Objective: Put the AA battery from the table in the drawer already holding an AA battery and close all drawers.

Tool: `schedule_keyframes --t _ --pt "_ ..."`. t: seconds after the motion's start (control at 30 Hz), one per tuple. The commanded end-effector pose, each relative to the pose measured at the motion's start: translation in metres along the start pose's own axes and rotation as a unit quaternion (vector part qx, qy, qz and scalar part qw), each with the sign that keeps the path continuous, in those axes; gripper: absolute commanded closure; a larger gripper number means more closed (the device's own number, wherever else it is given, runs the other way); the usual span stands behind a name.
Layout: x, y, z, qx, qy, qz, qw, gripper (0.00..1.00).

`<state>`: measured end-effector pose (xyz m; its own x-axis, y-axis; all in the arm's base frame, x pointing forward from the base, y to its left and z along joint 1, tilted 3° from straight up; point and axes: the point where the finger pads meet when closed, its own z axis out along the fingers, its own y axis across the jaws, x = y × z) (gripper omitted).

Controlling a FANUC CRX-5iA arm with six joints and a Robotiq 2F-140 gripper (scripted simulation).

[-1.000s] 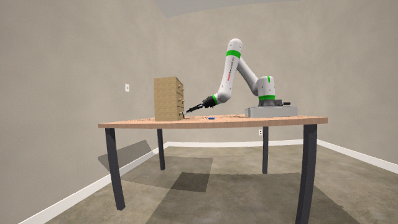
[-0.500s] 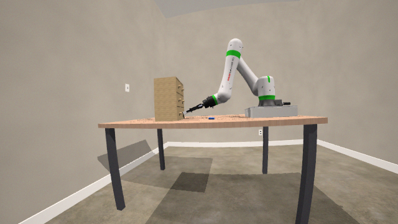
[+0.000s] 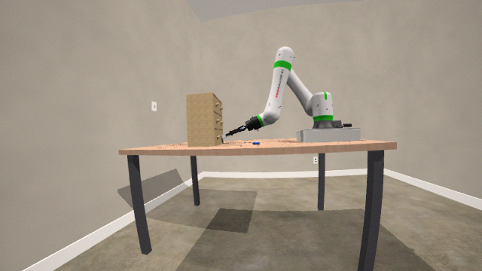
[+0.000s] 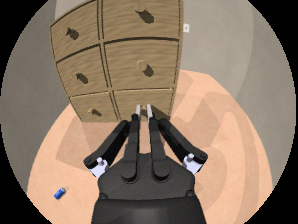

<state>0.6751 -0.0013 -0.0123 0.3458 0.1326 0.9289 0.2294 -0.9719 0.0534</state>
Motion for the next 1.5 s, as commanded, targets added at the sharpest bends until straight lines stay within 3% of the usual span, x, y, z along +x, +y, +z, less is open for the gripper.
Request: schedule_keyframes --t 0.0,0.67,1.47 --pt "0.000 0.000 0.000 0.000 0.000 0.000 1.000 0.92" --pt "-0.001 0.000 -0.004 0.000 0.000 0.000 1.000 0.92" --pt "-0.010 0.000 -0.028 0.000 0.000 0.000 1.000 0.92"
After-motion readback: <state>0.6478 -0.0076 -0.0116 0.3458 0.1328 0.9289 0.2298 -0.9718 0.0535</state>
